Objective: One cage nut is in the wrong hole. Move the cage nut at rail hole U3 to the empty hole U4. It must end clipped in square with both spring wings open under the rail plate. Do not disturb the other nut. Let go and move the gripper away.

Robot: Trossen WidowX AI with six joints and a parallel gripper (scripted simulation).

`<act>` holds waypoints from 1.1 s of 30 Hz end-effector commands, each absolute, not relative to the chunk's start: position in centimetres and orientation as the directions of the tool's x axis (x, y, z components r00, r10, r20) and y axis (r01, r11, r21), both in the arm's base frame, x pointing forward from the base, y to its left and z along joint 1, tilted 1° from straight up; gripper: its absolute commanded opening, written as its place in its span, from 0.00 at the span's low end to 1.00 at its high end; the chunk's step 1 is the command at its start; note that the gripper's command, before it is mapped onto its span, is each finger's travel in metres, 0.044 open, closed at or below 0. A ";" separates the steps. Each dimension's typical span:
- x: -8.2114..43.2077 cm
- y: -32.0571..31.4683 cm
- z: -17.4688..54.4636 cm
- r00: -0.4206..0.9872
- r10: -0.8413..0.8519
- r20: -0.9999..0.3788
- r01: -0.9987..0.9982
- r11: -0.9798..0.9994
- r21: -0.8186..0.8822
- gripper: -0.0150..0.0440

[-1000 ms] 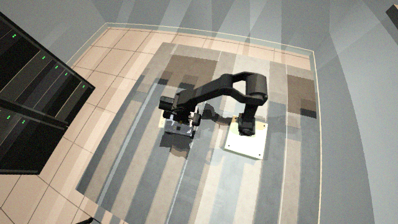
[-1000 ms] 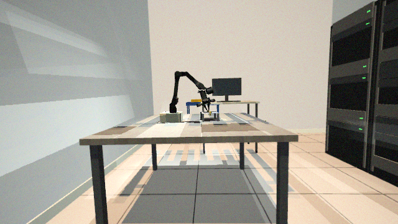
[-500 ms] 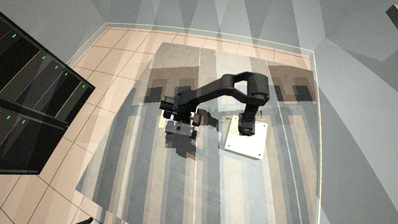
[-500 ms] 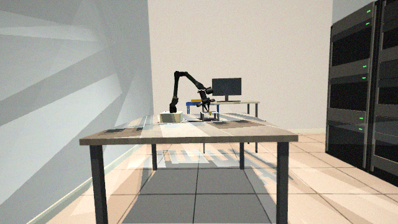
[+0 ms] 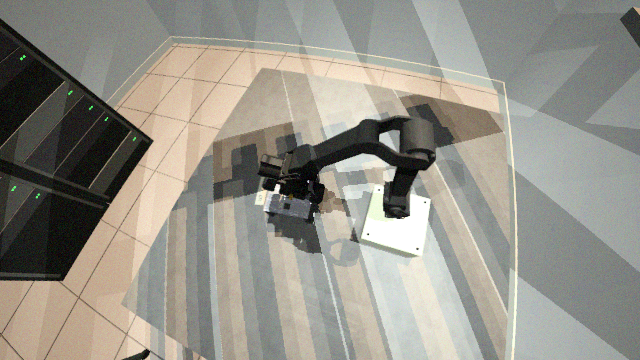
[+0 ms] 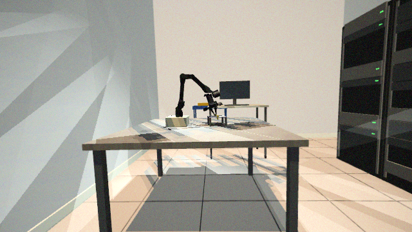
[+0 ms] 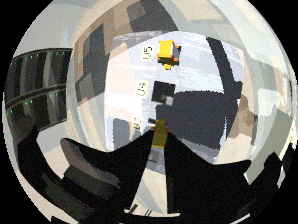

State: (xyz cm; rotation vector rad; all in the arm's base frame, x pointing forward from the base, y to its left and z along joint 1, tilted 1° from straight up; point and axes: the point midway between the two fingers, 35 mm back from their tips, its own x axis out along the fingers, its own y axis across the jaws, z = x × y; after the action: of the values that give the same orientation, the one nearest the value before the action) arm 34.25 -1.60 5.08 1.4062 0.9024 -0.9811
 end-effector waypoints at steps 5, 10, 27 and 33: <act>34.2 -1.6 5.1 0.367 -0.018 -0.930 0.928 -0.068 0.368 0.32; 34.2 -1.6 5.1 0.374 -0.018 -0.927 0.925 -0.068 0.374 0.32; 34.1 -1.7 5.1 0.392 -0.020 -0.920 0.917 -0.067 0.392 0.32; 34.1 -1.7 5.0 0.398 -0.020 -0.917 0.915 -0.067 0.399 0.32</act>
State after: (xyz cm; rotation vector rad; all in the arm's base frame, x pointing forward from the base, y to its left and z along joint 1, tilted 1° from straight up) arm 34.11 -1.59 5.03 1.4191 0.8723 -0.9510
